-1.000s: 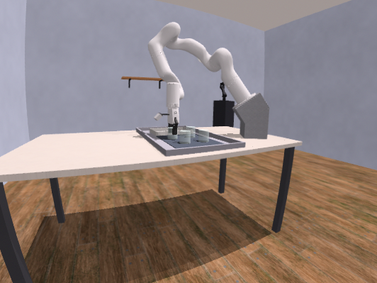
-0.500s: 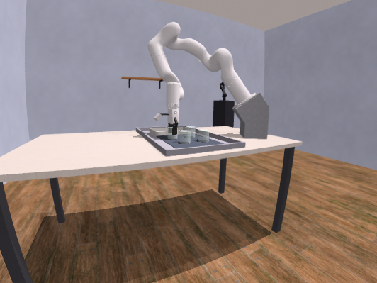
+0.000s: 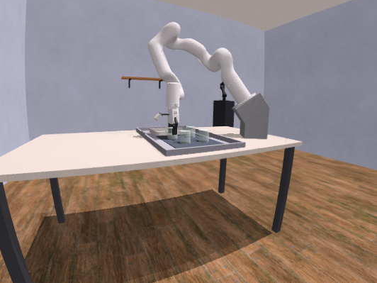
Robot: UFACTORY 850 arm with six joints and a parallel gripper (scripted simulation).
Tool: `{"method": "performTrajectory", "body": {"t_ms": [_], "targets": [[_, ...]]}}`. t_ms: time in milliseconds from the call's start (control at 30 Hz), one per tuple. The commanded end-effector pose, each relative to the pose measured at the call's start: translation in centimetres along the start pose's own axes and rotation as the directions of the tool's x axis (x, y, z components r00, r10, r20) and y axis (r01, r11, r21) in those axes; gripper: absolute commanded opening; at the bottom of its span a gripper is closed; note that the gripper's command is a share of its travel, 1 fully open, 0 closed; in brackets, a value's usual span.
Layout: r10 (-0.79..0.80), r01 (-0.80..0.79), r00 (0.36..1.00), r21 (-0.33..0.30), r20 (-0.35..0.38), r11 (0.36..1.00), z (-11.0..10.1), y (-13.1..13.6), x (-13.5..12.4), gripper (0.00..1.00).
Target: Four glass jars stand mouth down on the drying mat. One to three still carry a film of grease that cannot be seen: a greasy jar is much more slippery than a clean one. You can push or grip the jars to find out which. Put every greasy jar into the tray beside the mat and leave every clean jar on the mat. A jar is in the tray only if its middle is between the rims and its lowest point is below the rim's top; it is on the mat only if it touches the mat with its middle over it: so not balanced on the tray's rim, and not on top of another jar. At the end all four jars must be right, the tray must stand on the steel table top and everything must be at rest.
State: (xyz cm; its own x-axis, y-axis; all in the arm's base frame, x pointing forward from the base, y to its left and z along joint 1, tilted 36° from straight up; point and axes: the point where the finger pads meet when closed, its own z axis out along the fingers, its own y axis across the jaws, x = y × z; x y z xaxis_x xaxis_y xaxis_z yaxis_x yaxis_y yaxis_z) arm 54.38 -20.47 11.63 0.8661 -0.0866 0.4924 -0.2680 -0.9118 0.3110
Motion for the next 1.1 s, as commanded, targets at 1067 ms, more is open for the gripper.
{"method": "performTrajectory", "body": {"t_ms": [1067], "targets": [[0.0, 0.0, 1.0, 0.0, -0.001, 1.0, -0.03, 0.0, 0.05, 0.67]]}}
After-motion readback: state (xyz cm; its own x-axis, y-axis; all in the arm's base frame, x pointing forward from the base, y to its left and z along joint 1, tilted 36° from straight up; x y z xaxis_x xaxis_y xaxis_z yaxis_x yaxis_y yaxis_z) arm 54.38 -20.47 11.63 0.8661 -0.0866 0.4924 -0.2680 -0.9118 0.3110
